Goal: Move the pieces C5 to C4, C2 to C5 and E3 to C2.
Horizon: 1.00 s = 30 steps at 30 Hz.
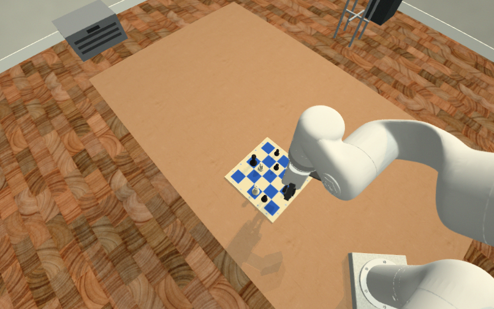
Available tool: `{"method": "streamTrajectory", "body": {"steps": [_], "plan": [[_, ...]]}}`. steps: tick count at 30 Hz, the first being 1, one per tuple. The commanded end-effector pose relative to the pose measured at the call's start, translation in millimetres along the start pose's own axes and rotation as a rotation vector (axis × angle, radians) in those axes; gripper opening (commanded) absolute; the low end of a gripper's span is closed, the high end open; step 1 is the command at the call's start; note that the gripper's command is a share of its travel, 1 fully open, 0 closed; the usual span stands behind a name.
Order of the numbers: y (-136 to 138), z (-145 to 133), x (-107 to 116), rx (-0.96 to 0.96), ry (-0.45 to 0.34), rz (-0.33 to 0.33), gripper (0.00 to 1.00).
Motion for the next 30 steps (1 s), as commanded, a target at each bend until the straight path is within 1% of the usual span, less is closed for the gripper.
{"method": "streamTrajectory", "body": {"steps": [1, 10, 12, 13, 27, 29, 30], "plan": [[-1, 0, -5, 0.278, -0.016, -0.018, 1.0], [1, 0, -14, 0.714, -0.014, 0.006, 1.0], [1, 0, -14, 0.714, -0.014, 0.006, 1.0], [2, 0, -15, 0.855, -0.014, 0.01, 1.0], [3, 1, -22, 1.5, -0.014, 0.022, 1.0], [3, 1, -22, 1.5, -0.014, 0.022, 1.0], [2, 1, -22, 1.635, -0.022, 0.014, 1.0]]}}
Point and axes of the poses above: the point where the finger pads meet when closed, its own x axis back along the fingers, its own y axis across the jaws, z = x × y, the point moved 7 cm from there along x, back along the fingers, and after that the axes turned 9 degrees about -x, right-handed, at the moved point
